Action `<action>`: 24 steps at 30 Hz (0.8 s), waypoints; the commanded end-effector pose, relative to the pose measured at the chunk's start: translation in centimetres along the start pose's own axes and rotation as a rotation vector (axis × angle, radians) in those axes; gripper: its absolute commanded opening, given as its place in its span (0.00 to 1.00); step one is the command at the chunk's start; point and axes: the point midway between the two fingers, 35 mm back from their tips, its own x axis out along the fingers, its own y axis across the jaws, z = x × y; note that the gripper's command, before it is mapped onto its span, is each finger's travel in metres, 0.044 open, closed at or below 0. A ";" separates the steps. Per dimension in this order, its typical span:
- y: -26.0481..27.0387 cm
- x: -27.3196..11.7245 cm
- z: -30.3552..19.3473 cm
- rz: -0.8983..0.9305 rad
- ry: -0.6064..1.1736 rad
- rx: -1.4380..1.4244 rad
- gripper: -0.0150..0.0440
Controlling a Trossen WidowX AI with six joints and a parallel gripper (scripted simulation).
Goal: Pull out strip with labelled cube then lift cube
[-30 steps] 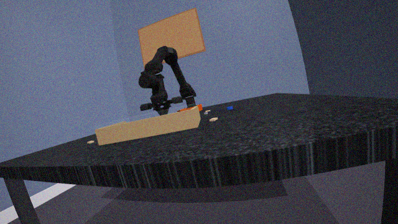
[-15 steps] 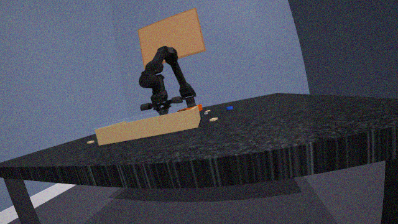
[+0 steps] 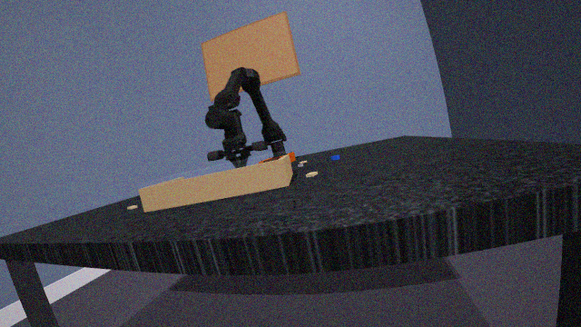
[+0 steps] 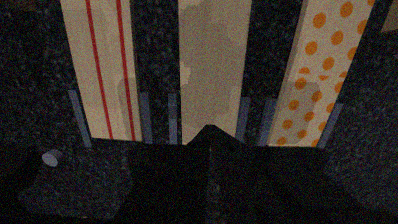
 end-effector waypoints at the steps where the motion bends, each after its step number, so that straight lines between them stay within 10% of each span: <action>1: 0.1 0.4 -1.3 0.005 0.021 -0.004 0.25; 24: 0.2 0.4 -4.8 0.005 0.024 -0.005 0.25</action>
